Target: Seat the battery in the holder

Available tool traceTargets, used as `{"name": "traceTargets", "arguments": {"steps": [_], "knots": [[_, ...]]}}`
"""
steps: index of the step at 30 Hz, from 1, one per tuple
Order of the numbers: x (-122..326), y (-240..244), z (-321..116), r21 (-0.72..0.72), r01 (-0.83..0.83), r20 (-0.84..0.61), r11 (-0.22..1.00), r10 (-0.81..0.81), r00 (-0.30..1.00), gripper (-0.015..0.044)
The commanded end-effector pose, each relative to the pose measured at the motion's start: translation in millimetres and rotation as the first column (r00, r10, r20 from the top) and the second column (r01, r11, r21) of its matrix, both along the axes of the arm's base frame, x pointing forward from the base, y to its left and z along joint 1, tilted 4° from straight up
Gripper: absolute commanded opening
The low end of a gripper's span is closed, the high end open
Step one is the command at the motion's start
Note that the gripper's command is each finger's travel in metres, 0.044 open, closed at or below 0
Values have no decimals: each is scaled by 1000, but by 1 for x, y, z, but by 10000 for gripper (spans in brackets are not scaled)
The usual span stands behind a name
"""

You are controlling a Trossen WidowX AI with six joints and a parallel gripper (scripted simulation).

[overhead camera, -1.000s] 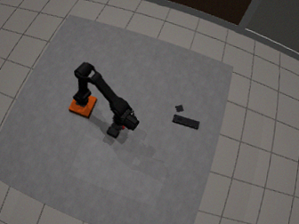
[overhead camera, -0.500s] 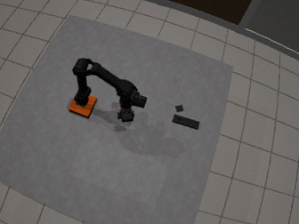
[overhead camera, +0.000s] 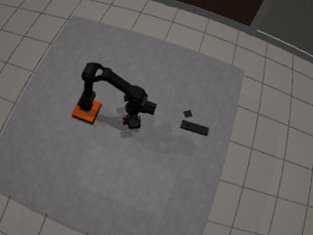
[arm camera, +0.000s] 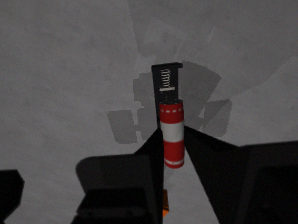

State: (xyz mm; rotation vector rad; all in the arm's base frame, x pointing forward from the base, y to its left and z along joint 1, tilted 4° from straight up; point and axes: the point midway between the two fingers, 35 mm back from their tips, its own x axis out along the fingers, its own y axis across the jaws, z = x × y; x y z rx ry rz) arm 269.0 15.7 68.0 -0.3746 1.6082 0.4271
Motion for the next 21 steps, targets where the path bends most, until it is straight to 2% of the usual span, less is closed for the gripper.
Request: {"name": "traceTargets", "arguments": {"steps": [1, 21], "knots": [[1, 0, -10, -34, 1, -59, 999, -3, 998, 66], [3, 1, -24, -97, -9, -189, 995, -9, 982, 66]]}}
